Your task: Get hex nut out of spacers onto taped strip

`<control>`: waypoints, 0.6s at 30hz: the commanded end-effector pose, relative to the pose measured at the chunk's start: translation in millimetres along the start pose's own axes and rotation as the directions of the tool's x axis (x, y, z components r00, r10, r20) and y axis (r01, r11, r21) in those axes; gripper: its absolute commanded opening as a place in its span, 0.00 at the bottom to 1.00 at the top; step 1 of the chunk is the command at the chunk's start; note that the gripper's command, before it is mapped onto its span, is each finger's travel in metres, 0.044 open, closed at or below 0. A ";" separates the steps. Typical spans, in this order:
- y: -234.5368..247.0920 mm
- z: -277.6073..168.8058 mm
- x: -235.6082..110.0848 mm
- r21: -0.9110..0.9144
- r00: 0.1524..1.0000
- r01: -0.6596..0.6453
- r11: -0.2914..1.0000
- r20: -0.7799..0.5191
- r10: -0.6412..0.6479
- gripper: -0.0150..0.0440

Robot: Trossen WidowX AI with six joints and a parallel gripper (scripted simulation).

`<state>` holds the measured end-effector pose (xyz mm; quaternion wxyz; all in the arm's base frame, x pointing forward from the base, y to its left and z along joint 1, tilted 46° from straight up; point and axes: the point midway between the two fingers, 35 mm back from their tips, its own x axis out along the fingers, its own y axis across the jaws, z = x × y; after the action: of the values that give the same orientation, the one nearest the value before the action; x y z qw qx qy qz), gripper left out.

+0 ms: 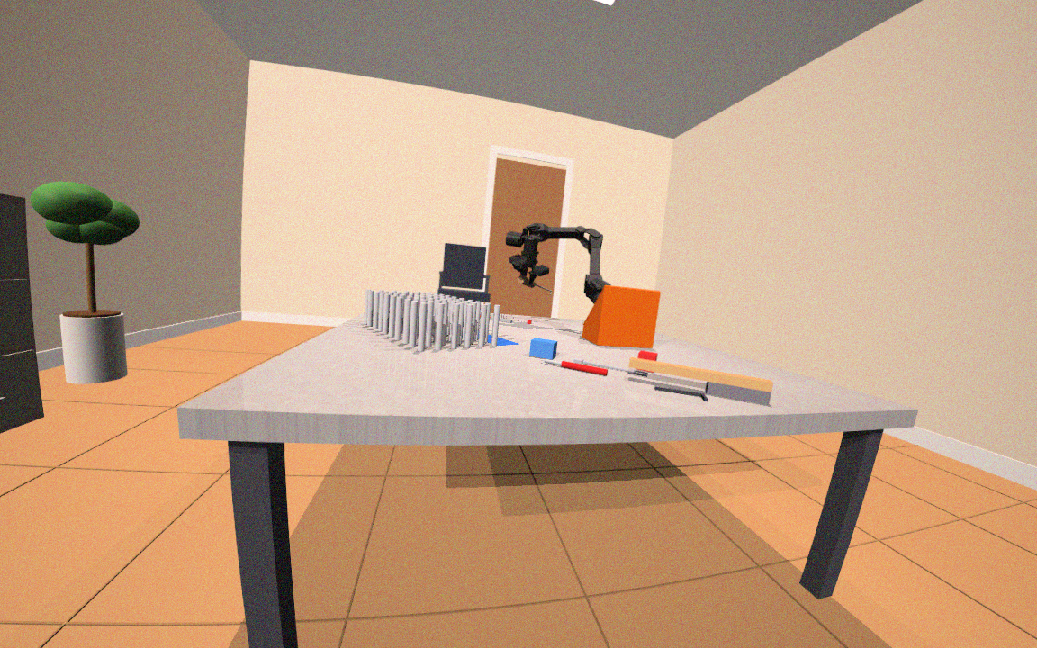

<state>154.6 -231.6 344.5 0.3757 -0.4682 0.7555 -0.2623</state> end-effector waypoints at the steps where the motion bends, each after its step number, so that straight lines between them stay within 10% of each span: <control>1: -6.2 -11.3 1.0 -0.127 0.999 0.003 0.992 -0.041 -0.009 0.25; 18: -12.7 -26.7 4.6 -0.331 0.995 -0.023 0.943 -0.102 -0.011 0.25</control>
<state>138.3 -239.1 366.9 0.2578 -0.5079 0.8073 -0.1542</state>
